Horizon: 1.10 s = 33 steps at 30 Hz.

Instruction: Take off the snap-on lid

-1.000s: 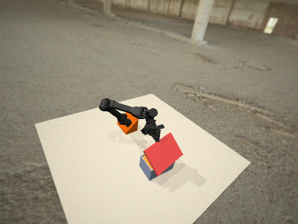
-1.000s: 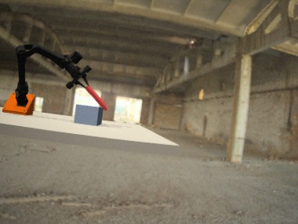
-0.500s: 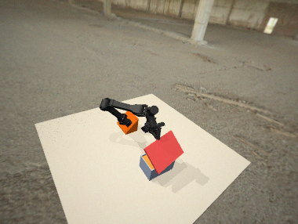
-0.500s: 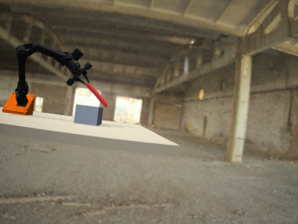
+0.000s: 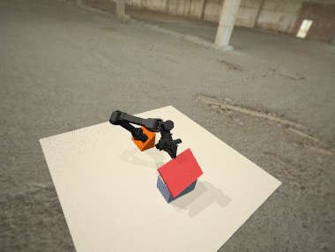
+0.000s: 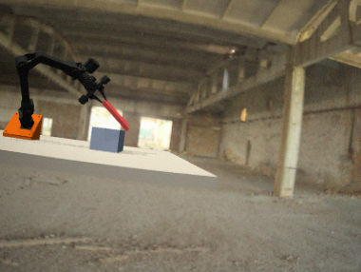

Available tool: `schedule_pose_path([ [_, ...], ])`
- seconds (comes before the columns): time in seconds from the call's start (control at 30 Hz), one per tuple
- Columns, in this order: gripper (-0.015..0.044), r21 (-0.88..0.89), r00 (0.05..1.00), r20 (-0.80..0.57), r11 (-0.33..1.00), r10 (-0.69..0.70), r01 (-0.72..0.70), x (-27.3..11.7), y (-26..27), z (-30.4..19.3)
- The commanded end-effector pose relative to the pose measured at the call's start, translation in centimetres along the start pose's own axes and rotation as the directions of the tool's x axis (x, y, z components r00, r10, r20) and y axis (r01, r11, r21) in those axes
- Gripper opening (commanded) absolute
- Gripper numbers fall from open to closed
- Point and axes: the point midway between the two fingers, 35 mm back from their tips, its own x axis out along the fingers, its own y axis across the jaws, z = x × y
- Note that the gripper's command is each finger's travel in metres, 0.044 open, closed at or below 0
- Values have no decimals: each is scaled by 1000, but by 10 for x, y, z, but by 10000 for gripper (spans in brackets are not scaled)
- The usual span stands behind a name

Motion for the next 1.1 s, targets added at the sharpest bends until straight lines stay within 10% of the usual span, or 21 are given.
schedule_pose_path([
  [0.0,0,2,1000,-6,1000,6,-6,-2,1,9],
  [1.07,0,0,1000,-4,1000,6,-6,-7,-3,72],
])
